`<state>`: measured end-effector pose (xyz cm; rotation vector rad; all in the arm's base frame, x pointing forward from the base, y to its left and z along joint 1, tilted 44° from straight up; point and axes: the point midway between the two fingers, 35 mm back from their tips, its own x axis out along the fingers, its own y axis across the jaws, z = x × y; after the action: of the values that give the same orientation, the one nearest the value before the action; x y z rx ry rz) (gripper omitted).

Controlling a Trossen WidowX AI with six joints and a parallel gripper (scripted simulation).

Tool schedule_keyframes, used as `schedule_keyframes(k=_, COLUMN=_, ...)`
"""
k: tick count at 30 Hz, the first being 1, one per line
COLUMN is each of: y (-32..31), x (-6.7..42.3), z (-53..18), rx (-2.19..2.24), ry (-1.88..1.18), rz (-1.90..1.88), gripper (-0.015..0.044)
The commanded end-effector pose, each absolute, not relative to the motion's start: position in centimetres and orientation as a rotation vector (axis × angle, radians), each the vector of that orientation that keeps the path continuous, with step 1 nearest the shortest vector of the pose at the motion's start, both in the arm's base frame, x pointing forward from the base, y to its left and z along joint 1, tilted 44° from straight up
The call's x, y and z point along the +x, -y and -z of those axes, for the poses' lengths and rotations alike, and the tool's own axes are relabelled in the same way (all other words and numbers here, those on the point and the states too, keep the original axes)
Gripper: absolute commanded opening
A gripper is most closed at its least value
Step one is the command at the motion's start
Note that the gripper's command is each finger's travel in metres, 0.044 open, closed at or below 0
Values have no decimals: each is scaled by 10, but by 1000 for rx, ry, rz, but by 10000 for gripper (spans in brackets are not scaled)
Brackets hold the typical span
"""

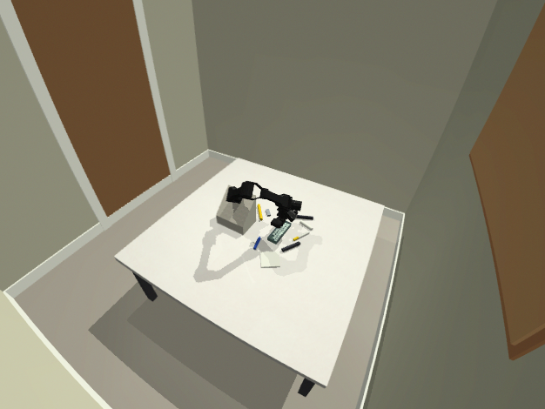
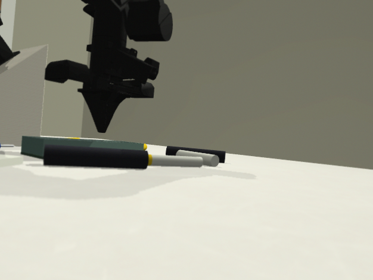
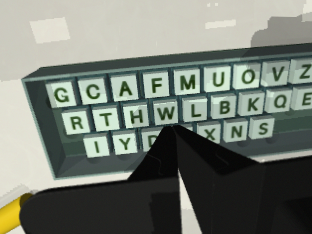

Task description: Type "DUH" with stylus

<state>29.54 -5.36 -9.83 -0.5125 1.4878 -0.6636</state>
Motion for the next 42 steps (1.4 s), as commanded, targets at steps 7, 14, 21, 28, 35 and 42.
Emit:
schedule_keyframes(k=7, y=70, x=293, z=83, rx=-513, ry=-1480, rz=670, gripper=0)
schedule_keyframes(k=14, y=98, x=291, z=56, rx=-512, ry=-1481, rz=669, gripper=0)
schedule_keyframes(k=21, y=114, x=288, z=41, rx=-515, ry=-1481, rz=672, gripper=0)
schedule_keyframes(k=28, y=112, x=286, z=43, rx=-515, ry=-1481, rz=672, gripper=0)
schedule_keyframes(k=35, y=93, x=261, z=60, rx=-515, ry=-1482, rz=671, gripper=0)
schedule_keyframes(k=42, y=93, x=261, z=60, rx=-515, ry=-1482, rz=671, gripper=0)
